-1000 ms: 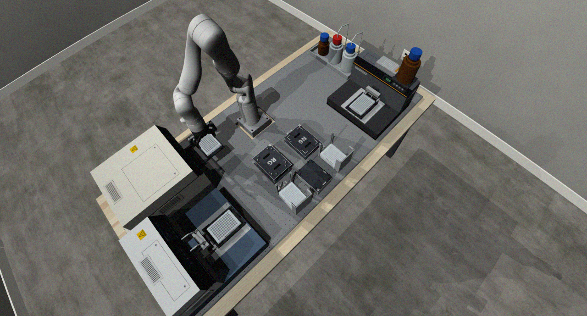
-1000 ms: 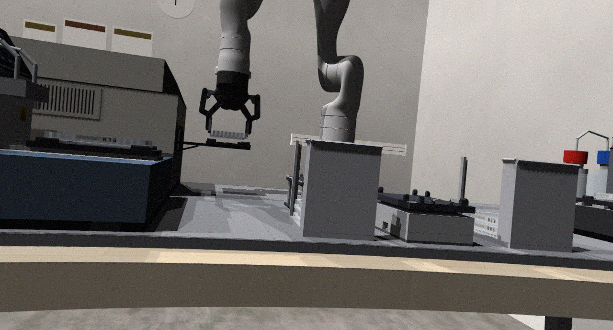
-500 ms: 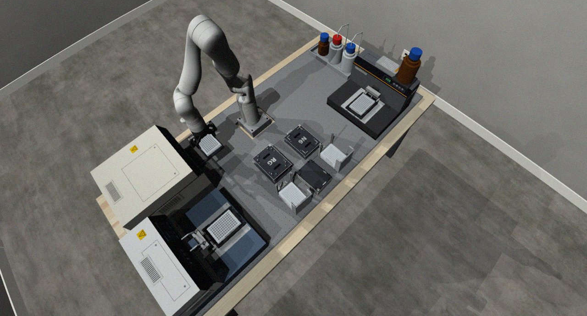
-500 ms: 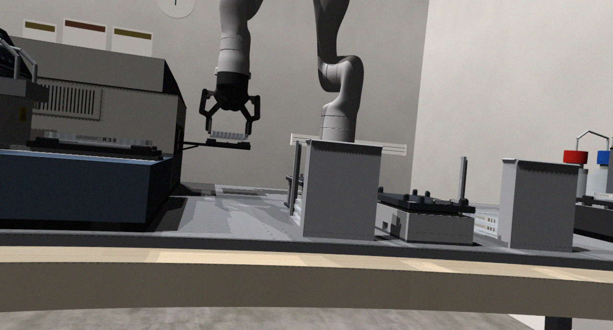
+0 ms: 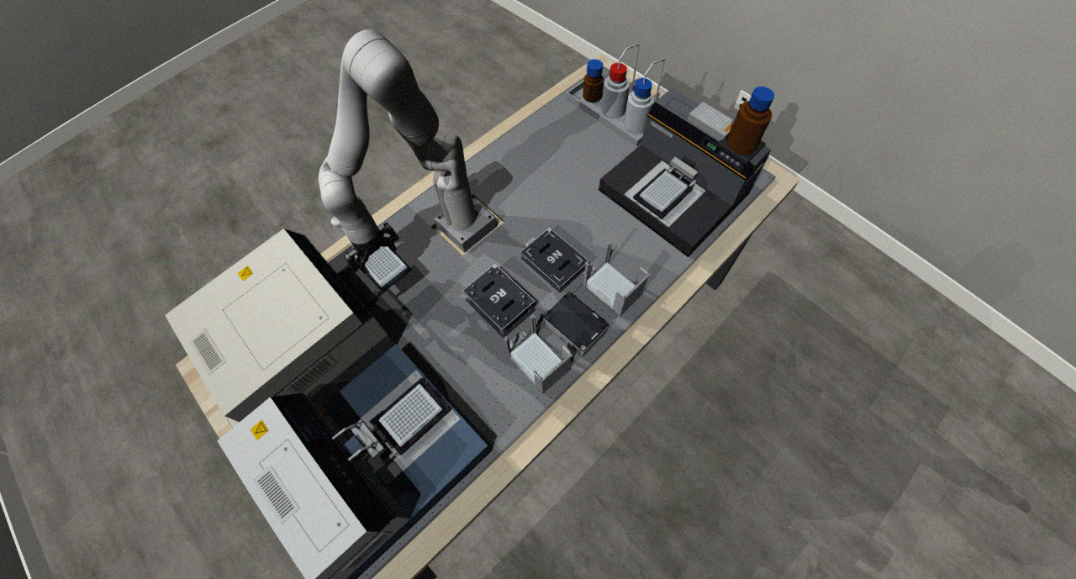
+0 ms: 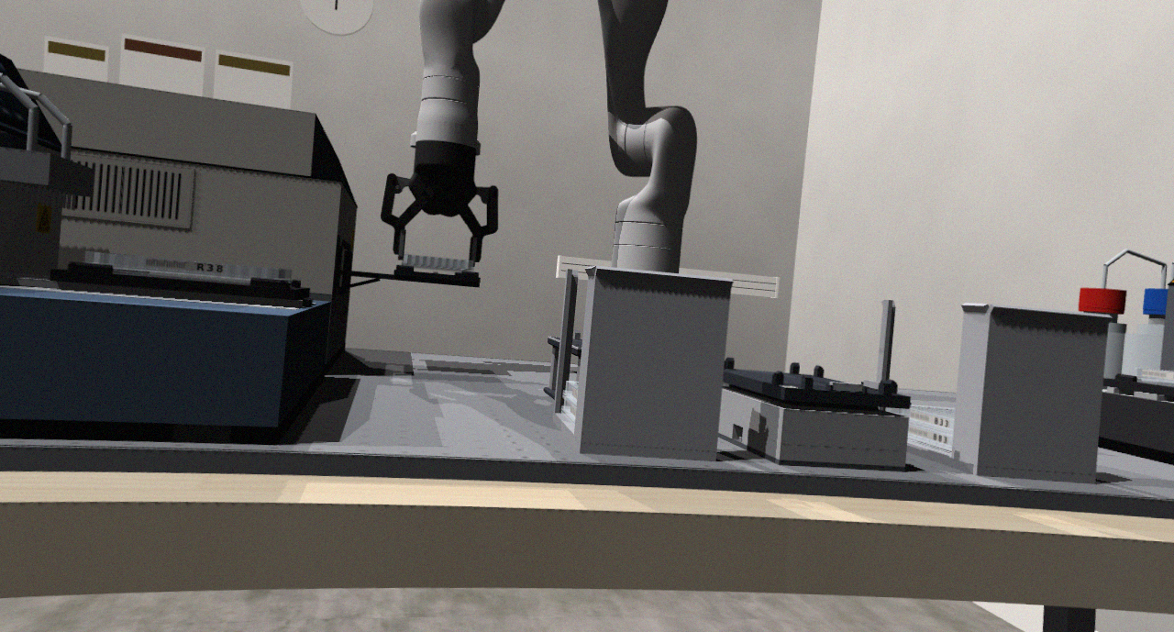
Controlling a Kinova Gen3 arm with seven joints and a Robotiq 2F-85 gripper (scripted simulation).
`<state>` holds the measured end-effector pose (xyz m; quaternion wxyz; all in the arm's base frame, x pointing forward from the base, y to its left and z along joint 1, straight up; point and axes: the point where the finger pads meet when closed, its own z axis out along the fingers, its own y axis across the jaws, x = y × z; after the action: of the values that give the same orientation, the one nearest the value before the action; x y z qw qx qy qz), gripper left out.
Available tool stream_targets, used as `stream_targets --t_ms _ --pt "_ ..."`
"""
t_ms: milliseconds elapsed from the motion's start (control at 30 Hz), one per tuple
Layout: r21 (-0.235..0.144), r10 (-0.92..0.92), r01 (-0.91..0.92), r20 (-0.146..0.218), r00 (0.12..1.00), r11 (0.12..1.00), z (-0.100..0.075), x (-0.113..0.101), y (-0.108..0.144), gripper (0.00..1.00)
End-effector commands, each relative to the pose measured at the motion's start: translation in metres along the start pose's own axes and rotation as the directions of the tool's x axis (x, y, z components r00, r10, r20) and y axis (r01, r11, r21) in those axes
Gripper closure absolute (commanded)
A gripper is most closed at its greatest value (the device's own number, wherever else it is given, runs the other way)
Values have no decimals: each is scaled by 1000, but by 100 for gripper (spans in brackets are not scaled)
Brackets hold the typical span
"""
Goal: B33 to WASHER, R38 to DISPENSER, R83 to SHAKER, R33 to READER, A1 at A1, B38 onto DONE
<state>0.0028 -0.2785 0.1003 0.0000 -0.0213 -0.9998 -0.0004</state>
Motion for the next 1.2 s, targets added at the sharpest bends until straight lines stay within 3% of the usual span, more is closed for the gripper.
stream_targets --t_ms 0,733,767,1167 --pt "1 0 0 1 1000 1000 1 0 0 6" --pt "1 0 0 0 1000 1000 4 0 0 6" --pt "1 0 0 0 1000 1000 4 0 0 0" --pt "1 0 0 0 1000 1000 4 0 0 0"
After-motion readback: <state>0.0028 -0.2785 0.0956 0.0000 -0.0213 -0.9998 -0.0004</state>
